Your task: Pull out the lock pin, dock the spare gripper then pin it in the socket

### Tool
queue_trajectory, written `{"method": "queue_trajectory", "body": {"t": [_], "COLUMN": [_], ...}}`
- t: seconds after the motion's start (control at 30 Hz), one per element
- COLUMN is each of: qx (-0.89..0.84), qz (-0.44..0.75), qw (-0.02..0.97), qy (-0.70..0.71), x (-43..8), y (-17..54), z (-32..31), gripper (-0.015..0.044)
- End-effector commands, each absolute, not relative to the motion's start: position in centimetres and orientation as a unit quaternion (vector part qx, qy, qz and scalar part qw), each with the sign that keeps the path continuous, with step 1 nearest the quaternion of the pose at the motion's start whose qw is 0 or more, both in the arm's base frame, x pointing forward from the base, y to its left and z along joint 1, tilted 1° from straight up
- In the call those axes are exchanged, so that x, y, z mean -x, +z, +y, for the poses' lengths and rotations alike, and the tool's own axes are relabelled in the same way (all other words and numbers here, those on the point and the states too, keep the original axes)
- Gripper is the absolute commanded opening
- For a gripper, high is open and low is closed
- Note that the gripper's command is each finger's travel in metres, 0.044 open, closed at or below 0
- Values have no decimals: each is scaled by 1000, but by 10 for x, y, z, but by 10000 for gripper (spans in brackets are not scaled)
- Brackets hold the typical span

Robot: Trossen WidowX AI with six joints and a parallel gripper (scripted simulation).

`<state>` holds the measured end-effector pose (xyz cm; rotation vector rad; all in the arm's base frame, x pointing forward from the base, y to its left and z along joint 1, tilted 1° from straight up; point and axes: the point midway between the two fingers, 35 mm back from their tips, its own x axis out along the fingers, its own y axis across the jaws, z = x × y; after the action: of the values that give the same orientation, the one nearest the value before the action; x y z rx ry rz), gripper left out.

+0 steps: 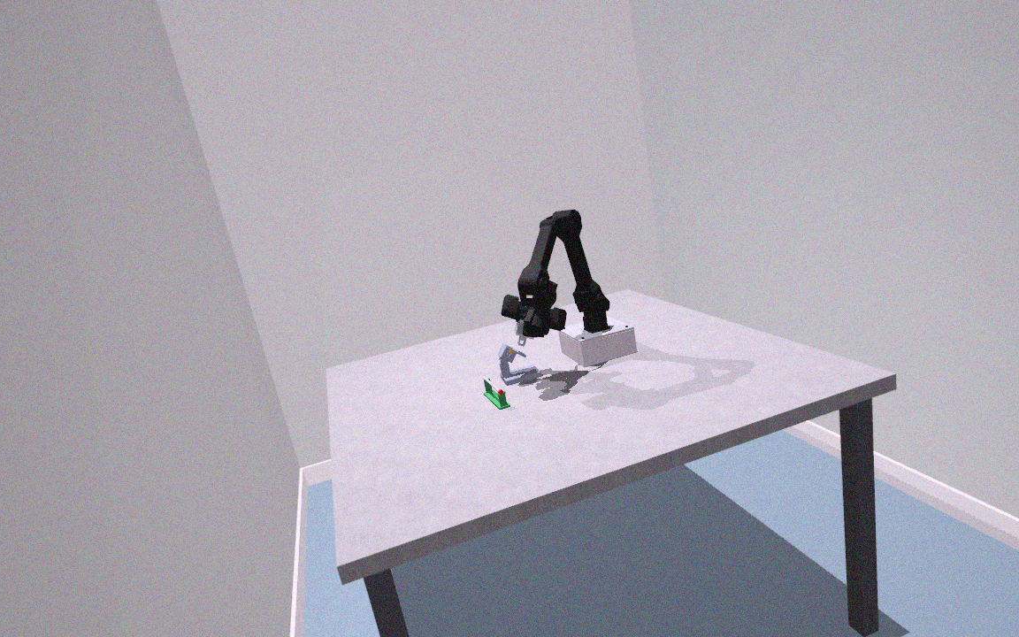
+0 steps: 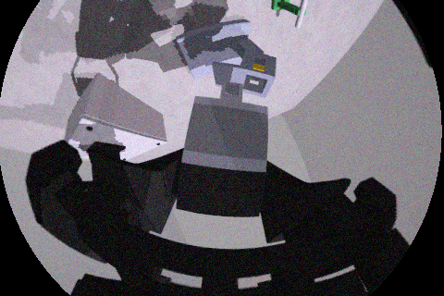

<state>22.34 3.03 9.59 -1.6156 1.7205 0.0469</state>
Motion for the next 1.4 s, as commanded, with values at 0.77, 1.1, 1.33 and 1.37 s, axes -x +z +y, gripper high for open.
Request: {"method": "queue_trajectory", "body": {"t": [0.77,1.1,1.33,1.37], "qx": [687,687,687,687], "qz": [597,596,596,596], "qw": [410,411,411,411], "qy": [-61,-60,-60,-60], "x": [-224,-231,-236,-237], "y": [104,93,87,86], "z": [21,20,20,20], "gripper": [0,0,0,0]}}
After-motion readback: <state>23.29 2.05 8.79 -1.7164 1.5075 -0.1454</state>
